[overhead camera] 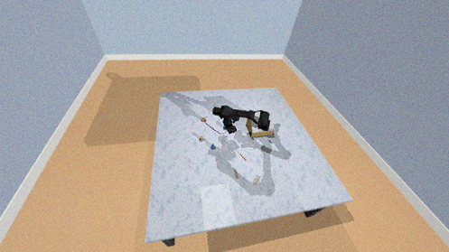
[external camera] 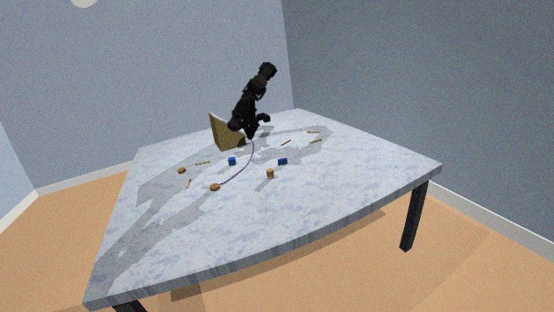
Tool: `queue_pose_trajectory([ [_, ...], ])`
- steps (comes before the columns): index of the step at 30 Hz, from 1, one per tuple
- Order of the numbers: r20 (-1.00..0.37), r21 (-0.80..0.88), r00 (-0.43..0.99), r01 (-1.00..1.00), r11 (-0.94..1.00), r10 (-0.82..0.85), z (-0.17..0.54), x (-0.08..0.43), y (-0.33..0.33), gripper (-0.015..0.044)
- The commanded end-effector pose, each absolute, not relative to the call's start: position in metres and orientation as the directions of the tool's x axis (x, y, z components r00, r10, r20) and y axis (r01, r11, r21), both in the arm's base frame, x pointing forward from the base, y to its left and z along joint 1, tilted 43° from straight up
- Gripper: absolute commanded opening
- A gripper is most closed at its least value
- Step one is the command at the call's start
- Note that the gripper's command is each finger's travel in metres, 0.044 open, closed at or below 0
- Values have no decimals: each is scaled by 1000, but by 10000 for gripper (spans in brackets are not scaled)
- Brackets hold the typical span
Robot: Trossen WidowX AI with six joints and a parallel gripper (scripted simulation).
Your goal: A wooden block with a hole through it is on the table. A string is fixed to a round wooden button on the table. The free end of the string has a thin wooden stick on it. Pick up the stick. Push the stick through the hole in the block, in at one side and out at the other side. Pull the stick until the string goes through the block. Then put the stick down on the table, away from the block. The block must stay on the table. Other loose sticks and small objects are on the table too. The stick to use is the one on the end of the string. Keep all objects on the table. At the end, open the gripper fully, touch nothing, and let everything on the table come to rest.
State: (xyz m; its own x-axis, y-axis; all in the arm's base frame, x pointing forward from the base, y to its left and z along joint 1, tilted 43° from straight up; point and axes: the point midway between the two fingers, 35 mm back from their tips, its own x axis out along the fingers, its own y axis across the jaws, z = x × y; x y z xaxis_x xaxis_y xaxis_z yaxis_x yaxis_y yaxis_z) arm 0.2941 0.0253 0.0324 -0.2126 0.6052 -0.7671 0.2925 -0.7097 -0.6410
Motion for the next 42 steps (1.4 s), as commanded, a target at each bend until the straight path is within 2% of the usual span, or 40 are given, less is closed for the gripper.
queue_pose_trajectory([
  [1,-769,-639,-225,295,-710,598,34,297,20,0],
  [38,-749,-656,-369,296,-694,551,51,315,-19,0],
  [42,-765,-642,-359,373,-670,534,53,319,-16,0],
])
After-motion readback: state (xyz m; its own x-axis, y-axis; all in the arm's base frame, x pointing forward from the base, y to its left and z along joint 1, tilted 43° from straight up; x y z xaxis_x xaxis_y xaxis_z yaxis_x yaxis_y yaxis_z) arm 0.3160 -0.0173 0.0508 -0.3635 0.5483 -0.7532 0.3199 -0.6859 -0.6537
